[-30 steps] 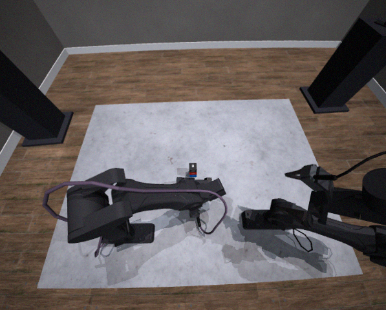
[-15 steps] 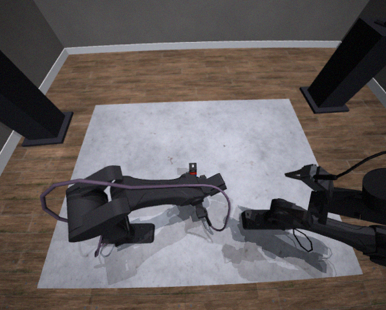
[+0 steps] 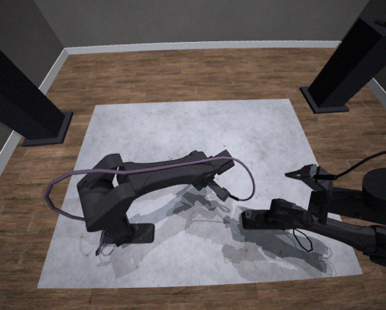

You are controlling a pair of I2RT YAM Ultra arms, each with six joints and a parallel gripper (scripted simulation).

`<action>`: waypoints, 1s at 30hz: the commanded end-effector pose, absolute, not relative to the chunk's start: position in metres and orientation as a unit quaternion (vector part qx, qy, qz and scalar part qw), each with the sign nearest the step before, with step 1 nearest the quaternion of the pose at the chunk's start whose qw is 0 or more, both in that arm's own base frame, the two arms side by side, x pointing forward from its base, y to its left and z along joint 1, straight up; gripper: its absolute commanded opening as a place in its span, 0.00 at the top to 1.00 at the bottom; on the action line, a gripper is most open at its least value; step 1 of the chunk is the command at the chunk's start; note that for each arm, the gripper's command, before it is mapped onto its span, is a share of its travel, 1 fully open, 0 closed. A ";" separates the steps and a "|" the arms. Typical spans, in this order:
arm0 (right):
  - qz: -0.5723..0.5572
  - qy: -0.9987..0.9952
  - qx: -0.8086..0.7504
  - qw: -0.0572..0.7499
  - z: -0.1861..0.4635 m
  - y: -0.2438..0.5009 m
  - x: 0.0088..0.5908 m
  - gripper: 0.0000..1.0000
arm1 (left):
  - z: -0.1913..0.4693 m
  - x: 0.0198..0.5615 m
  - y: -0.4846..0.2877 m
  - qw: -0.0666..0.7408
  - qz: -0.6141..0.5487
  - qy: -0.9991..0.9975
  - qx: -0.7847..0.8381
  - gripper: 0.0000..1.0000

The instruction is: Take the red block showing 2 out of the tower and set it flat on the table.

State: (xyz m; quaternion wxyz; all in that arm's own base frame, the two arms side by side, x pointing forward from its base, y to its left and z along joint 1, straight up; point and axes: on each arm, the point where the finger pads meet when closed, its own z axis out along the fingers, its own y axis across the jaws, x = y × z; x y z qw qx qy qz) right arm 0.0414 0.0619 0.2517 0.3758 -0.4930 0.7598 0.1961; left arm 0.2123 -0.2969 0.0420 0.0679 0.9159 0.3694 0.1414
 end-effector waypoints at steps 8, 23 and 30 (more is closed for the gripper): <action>0.194 0.762 -0.494 0.371 0.248 0.061 0.041 0.00 | 0.061 0.212 -0.305 0.031 0.034 0.567 0.823 0.45; 0.194 0.762 -0.494 0.371 0.248 0.061 0.041 0.00 | 0.092 0.246 -0.267 0.001 -0.004 0.708 0.706 0.45; 0.194 0.762 -0.494 0.371 0.248 0.061 0.041 0.00 | 0.096 0.253 -0.266 0.014 -0.005 0.711 0.703 0.45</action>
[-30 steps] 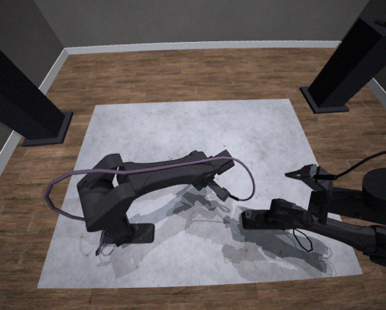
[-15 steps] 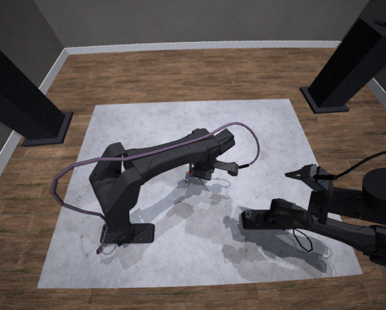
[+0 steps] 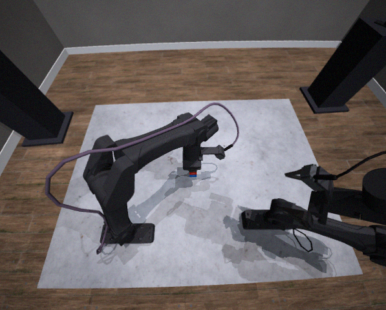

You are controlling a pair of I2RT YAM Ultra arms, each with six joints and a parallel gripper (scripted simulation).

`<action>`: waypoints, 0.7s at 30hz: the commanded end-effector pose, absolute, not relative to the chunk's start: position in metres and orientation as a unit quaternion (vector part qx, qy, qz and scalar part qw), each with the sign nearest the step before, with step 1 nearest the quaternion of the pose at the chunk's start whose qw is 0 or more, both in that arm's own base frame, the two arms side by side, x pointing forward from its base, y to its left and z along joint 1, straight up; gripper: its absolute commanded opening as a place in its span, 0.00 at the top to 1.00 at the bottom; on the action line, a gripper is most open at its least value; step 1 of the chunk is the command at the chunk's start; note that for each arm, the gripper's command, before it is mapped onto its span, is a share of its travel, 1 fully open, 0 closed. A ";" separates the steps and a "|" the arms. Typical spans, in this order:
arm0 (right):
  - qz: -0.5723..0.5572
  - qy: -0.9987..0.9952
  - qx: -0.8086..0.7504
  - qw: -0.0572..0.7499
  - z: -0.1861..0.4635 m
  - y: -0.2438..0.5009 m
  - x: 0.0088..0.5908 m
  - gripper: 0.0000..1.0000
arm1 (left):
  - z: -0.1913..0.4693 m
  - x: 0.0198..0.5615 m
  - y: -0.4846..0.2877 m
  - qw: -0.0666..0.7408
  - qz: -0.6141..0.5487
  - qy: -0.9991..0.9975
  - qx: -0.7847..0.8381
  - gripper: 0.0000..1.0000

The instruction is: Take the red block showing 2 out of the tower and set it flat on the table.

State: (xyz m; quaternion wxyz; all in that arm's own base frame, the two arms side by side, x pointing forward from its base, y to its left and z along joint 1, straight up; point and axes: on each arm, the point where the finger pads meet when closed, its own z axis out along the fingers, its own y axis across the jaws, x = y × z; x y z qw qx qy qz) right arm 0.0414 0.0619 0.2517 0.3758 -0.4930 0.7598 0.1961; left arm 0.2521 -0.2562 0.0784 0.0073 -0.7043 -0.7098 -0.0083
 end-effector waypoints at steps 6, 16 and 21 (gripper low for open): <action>0.194 0.762 -0.494 0.371 0.248 0.061 0.041 0.00 | 0.096 0.253 -0.266 -0.014 0.005 -0.711 -0.703 0.45; 0.194 0.762 -0.494 0.371 0.248 0.061 0.041 0.00 | 0.076 0.251 -0.271 -0.006 0.005 -0.712 -0.703 0.45; 0.194 0.762 -0.494 0.371 0.248 0.061 0.041 0.00 | 0.066 0.250 -0.269 0.000 0.004 -0.711 -0.703 0.45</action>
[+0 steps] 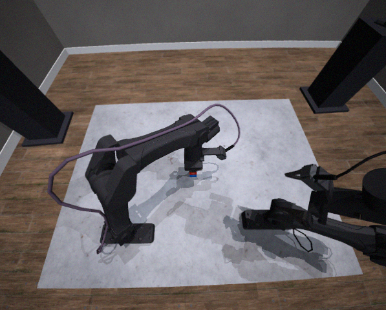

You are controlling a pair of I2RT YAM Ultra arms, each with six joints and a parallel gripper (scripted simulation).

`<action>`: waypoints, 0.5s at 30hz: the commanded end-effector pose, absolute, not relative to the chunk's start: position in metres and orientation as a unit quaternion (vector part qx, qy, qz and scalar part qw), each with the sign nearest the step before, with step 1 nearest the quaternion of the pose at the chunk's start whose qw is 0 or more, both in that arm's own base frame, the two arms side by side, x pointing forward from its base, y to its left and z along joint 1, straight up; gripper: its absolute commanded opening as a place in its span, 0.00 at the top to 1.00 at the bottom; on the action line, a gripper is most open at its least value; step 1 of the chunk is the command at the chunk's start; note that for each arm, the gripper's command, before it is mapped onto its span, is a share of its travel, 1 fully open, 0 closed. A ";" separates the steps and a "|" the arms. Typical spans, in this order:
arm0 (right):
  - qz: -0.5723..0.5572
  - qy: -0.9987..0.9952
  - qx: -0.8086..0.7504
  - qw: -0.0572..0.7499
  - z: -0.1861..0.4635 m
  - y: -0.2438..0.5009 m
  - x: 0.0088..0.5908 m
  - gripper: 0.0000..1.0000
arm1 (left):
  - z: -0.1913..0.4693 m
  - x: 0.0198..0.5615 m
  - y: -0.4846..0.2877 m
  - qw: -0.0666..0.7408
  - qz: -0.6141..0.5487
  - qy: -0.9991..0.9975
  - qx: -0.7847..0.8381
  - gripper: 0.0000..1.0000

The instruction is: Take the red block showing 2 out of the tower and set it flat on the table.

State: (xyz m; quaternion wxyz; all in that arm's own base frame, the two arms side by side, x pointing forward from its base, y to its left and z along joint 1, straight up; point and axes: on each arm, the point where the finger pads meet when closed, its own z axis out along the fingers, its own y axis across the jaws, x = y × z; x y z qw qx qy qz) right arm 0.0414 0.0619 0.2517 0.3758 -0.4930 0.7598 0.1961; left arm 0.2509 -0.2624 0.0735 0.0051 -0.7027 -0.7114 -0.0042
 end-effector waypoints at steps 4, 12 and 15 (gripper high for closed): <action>0.194 0.762 -0.494 0.371 0.248 0.061 0.041 0.00 | 0.065 0.250 -0.269 -0.003 0.004 -0.711 -0.703 0.45; 0.194 0.762 -0.494 0.371 0.248 0.061 0.041 0.00 | 0.052 0.250 -0.269 0.000 0.004 -0.711 -0.703 0.45; 0.194 0.762 -0.494 0.371 0.248 0.061 0.041 0.00 | 0.051 0.250 -0.269 -0.002 0.004 -0.711 -0.703 0.45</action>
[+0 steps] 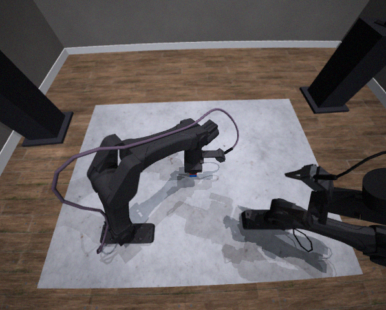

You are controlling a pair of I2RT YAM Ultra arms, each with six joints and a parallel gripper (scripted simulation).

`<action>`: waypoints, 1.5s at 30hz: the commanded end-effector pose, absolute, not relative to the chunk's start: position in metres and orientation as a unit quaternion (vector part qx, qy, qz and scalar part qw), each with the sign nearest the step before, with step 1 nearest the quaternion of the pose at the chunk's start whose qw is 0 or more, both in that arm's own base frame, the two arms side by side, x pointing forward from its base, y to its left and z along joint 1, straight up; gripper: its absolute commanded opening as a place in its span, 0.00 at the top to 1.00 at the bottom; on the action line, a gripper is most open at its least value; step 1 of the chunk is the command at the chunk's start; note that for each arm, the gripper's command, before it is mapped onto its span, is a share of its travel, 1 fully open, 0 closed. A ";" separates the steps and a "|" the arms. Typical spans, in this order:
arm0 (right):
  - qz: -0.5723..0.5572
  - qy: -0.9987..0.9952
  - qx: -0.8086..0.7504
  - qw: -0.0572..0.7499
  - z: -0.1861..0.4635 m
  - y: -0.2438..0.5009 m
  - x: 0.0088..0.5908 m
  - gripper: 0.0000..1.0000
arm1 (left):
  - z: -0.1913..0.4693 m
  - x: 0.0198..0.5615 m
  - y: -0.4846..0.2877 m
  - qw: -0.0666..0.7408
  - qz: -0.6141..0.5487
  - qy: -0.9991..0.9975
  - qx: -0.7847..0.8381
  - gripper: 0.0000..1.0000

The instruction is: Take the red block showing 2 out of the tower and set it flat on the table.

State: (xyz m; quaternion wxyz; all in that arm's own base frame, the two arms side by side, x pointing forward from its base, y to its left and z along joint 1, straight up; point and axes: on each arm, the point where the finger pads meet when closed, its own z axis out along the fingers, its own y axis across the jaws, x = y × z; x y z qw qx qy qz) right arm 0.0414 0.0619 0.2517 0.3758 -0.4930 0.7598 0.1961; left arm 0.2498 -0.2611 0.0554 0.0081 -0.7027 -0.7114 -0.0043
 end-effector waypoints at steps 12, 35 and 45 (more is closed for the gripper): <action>0.194 0.762 -0.494 0.371 0.248 0.061 0.041 0.00 | 0.057 0.251 -0.268 -0.010 0.005 -0.711 -0.703 0.66; 0.194 0.762 -0.494 0.371 0.248 0.061 0.041 0.00 | 0.094 0.252 -0.264 -0.008 0.005 -0.711 -0.703 0.73; 0.194 0.762 -0.494 0.371 0.248 0.061 0.041 0.00 | 0.093 0.246 -0.257 -0.009 0.005 -0.712 -0.703 0.73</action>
